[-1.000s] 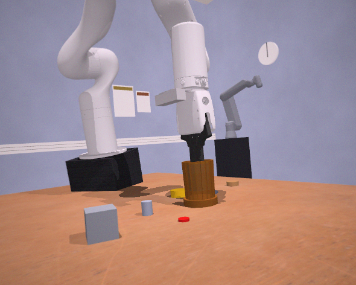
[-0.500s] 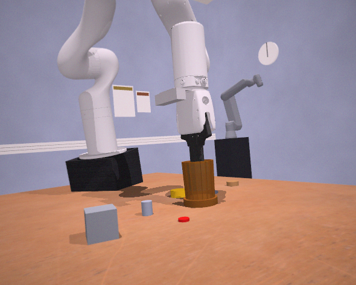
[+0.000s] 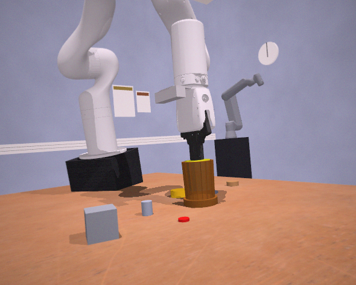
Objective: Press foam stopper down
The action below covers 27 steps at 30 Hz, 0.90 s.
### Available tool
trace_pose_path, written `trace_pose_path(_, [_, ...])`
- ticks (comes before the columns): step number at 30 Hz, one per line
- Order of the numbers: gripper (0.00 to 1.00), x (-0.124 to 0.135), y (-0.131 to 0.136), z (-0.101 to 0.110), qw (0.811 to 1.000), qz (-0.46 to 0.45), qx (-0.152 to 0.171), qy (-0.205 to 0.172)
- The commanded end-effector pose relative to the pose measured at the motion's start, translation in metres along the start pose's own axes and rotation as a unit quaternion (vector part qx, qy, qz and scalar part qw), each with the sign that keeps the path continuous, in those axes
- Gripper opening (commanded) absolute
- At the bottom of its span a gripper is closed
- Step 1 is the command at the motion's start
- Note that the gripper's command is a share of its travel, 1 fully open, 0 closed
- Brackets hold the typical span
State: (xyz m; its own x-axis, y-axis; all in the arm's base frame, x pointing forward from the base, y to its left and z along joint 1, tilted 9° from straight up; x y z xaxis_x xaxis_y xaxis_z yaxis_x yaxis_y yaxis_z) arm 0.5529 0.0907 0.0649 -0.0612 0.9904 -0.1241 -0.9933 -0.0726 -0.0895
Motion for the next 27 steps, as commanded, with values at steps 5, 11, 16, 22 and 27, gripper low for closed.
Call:
trace_pose_path(5, [0.00,0.000,-0.001,0.005,1.000,0.000,-0.001,0.000])
trace_pose_path(11, [0.00,0.000,-0.001,0.008,1.000,0.000,-0.001,0.000])
trace_pose_path(16, [0.00,0.000,-0.001,0.011,1.000,0.000,-0.001,0.000])
trace_pose_path(22, [0.00,0.000,-0.001,0.013,1.000,0.000,-0.001,0.000])
trace_pose_path(27, [0.00,0.000,-0.001,0.015,1.000,0.000,-0.001,0.000])
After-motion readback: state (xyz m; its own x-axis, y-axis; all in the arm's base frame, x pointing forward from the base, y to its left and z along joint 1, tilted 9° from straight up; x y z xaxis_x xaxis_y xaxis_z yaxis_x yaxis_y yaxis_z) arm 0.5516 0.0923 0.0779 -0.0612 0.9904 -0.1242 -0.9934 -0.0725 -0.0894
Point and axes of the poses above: the point where the finger pads meet when closed, its own z axis back along the fingers, its own y axis across the jaws, x = y × z, the point moved 3 cm from there along z, back along the fingers, and after that the axes turned 2 degrees about -z, right-handed, at the moved point
